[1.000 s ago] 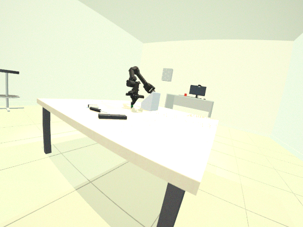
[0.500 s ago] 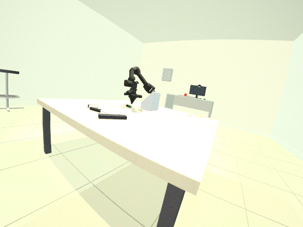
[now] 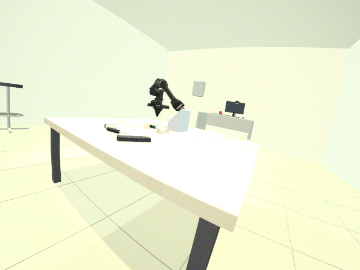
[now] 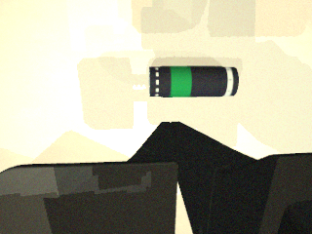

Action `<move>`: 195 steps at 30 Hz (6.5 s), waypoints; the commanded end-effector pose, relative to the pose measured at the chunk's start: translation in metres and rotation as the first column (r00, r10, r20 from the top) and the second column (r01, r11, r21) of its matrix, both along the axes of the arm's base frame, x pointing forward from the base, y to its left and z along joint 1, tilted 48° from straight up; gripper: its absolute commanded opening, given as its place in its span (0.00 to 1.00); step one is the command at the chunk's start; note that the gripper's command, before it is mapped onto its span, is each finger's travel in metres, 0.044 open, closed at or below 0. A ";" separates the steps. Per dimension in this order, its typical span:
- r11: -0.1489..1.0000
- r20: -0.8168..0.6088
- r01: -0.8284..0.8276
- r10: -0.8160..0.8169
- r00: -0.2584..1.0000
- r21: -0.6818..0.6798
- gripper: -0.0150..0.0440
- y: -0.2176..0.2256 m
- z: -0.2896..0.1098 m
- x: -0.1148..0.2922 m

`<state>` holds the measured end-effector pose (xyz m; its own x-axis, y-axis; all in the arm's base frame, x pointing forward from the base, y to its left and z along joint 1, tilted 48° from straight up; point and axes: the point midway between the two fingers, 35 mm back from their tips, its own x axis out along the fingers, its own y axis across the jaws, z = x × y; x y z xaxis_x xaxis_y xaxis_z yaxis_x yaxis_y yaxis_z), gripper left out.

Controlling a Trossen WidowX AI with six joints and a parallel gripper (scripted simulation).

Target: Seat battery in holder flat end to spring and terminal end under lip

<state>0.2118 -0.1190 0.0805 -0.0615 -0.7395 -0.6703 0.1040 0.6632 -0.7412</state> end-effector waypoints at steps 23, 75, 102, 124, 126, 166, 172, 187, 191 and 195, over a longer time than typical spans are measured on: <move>0.744 0.693 0.626 -0.578 0.430 0.233 0.66 -0.032 -0.004 -0.003; 0.551 0.789 0.710 -0.615 -0.010 0.438 0.66 -0.089 -0.042 -0.010; 0.563 0.785 0.708 -0.620 0.021 0.426 0.39 -0.050 -0.011 -0.004; 0.950 0.355 0.306 -0.306 0.883 0.057 0.39 0.035 -0.082 0.082; 0.969 0.291 0.244 -0.245 0.925 0.040 0.39 0.045 -0.091 0.087; 0.992 0.278 -0.123 0.124 0.952 -0.022 0.39 0.040 -0.139 0.100; 0.990 0.290 -0.139 0.140 0.947 -0.024 0.39 0.039 -0.143 0.100; 0.981 0.327 -0.190 0.191 0.925 -0.035 0.39 0.036 -0.152 0.098; 0.978 0.338 -0.203 0.204 0.919 -0.040 0.39 0.035 -0.153 0.098; 0.975 0.348 -0.216 0.218 0.912 -0.045 0.39 0.034 -0.154 0.097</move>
<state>0.3104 -0.0848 -0.0711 0.3270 -0.7182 -0.6142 0.2215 0.6901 -0.6890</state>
